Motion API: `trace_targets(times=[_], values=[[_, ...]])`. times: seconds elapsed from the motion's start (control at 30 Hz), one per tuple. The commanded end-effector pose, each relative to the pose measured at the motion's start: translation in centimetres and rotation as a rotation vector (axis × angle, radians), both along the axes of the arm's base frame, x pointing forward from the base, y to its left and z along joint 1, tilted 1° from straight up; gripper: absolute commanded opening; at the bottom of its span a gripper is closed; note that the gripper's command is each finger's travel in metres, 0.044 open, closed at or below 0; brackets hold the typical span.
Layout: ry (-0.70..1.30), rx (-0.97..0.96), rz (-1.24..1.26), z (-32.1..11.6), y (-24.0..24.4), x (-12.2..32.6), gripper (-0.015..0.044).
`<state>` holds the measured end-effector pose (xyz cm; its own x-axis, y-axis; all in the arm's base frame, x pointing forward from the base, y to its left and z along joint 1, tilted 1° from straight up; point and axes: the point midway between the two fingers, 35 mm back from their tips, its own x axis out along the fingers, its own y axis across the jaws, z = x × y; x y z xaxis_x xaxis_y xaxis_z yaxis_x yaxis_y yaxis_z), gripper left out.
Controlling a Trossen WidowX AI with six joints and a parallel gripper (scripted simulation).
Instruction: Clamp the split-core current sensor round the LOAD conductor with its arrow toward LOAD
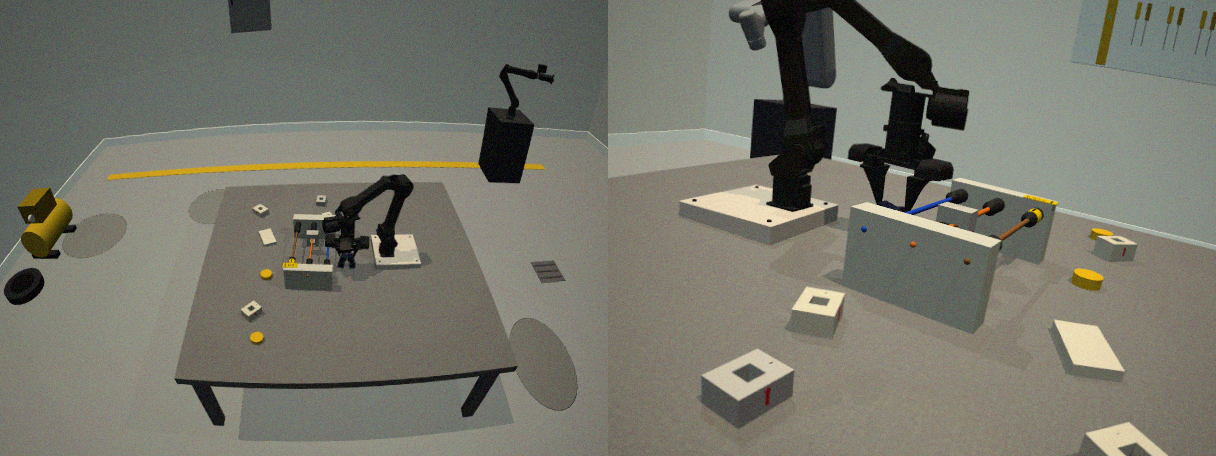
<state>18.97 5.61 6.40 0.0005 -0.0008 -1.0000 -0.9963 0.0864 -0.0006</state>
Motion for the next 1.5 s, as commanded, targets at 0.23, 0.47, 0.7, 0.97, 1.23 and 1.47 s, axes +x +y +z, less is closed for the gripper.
trace_targets(times=[0.23,0.47,0.7,0.97,1.23,1.47], values=[[0.001,0.0,0.0,0.0,0.0,0.0,0.0213],[0.001,0.0,0.0,1.1,0.1,0.2,0.0069],[0.001,0.002,0.002,4.2,0.2,0.6,0.0],[0.002,0.003,0.003,7.6,0.2,0.9,0.0],[0.002,0.004,0.004,10.7,0.2,0.9,0.0],[-0.003,0.004,-0.055,11.2,0.2,1.3,0.0]])
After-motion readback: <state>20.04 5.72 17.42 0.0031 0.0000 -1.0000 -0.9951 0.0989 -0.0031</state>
